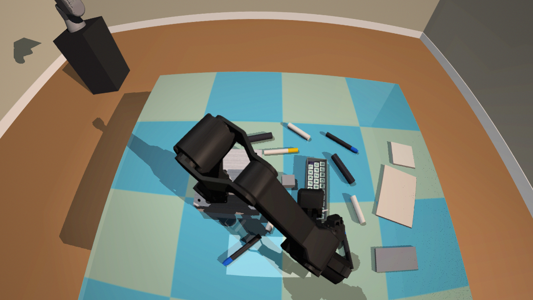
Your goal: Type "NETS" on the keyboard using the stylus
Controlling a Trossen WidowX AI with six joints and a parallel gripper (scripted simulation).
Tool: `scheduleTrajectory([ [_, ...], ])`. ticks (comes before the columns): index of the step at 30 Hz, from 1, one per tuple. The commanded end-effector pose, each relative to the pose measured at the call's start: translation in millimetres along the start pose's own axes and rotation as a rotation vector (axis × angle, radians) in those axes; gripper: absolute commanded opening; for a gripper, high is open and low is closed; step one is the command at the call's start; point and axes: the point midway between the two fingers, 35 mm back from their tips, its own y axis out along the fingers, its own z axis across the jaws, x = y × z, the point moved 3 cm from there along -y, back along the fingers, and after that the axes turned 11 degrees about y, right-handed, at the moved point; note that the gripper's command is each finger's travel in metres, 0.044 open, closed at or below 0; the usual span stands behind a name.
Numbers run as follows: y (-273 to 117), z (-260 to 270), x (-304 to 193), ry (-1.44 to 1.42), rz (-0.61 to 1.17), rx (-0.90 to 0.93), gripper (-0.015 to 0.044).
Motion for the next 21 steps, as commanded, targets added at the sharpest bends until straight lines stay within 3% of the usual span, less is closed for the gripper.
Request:
scheduleTrajectory([
  [1,6.3,9.9,7.7,0.128,0.008,0.028,0.0],
  [21,31.6,53.1,24.6,0.701,0.107,0.123,0.0],
])
